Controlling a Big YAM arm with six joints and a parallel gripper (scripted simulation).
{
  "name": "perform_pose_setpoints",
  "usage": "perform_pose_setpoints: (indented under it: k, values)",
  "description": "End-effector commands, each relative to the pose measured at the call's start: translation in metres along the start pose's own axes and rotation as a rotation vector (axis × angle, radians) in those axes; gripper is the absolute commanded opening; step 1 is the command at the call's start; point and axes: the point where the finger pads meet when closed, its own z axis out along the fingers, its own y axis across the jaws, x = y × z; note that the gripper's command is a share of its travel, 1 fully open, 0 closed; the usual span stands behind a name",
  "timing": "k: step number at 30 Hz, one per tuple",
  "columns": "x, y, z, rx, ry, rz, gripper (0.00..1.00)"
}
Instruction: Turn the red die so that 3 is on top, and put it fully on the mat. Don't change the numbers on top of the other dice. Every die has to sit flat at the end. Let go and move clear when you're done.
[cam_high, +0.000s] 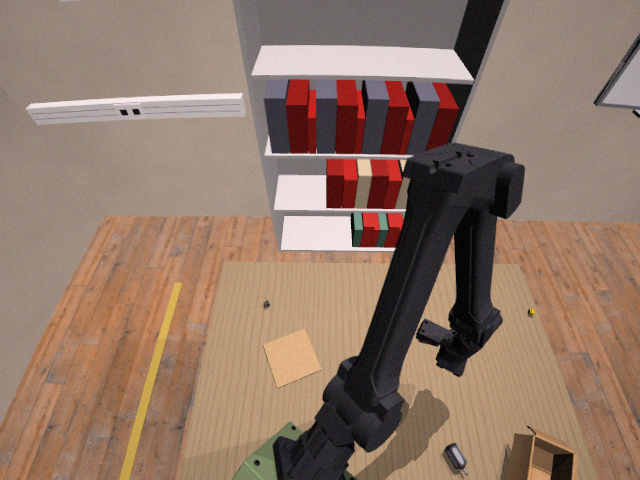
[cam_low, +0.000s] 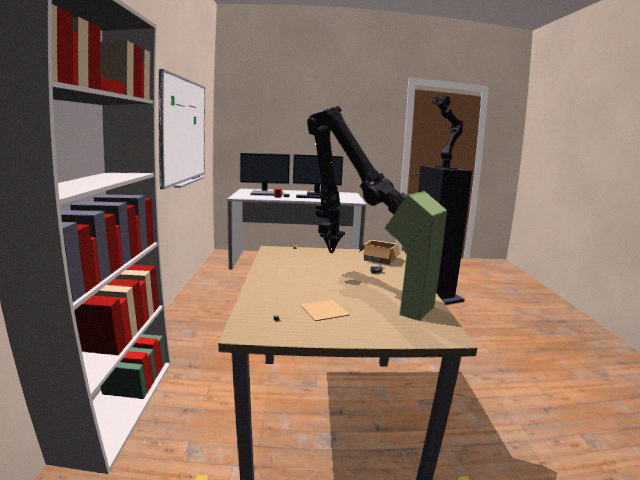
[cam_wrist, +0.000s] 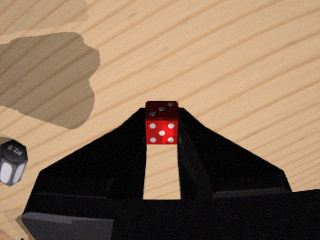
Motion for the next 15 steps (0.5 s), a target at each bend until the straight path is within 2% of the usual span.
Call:
perform_pose_setpoints:
  k: [1, 6, 7, 9, 10, 15]
  values:
    - [-0.02, -0.001, -0.003, 0.023, 0.0, -0.005, 0.11]
    - [-0.092, 0.031, -0.002, 0.023, -0.002, -0.044, 0.11]
    - [-0.092, 0.031, -0.002, 0.023, -0.002, -0.044, 0.11]
    - [-0.124, 0.049, 0.0, 0.014, -0.005, -0.06, 0.11]
    - [-0.141, 0.066, 0.005, -0.012, -0.01, -0.069, 0.11]
    - [-0.218, 0.104, 0.003, -0.018, -0.011, -0.121, 0.11]
